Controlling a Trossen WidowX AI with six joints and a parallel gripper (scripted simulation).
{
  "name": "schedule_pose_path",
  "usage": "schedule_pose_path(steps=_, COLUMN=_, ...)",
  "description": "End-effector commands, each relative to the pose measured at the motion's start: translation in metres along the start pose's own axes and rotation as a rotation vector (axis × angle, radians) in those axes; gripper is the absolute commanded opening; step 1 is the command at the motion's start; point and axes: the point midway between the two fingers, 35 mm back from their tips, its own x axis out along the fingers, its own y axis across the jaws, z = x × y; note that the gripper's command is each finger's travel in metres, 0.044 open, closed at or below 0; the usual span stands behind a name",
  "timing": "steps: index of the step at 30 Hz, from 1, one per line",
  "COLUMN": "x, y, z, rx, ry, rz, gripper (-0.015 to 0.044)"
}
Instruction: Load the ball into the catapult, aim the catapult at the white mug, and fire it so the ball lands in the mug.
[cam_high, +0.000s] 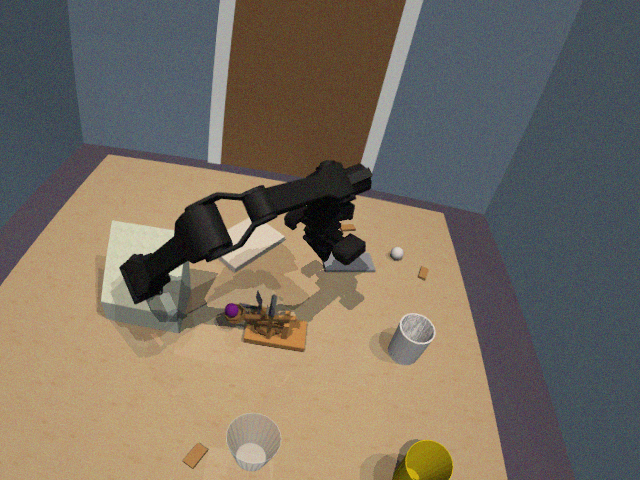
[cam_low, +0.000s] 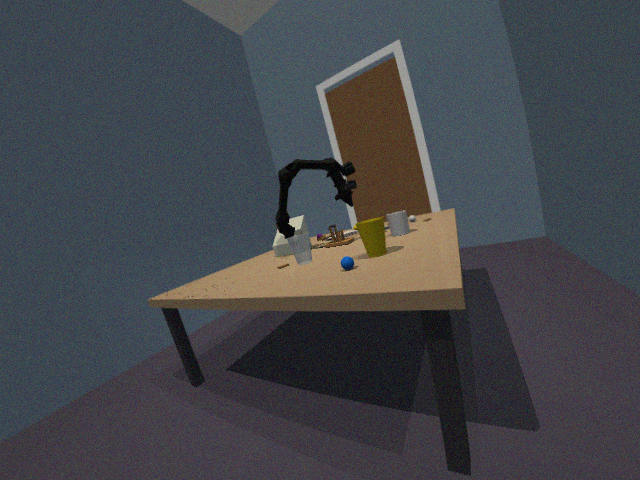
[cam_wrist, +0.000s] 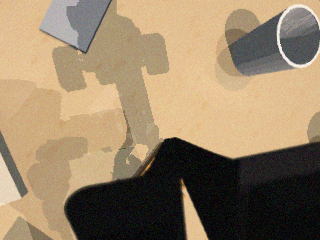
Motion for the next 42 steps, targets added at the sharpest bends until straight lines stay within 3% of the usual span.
schedule_pose_path(steps=1, x=0.007, y=0.025, z=-0.014, rx=-0.096, ry=0.074, rz=0.017, gripper=0.0000)
schedule_pose_path(steps=13, x=0.015, y=0.083, z=-0.074, rx=-0.423, ry=0.329, rz=0.035, gripper=0.0000)
schedule_pose_path(steps=26, x=0.007, y=0.110, z=-0.143, rx=-0.753, ry=0.625, rz=0.014, gripper=0.0000)
schedule_pose_path(steps=42, x=0.024, y=0.112, z=-0.147, rx=-0.770, ry=0.639, rz=0.012, gripper=0.0000)
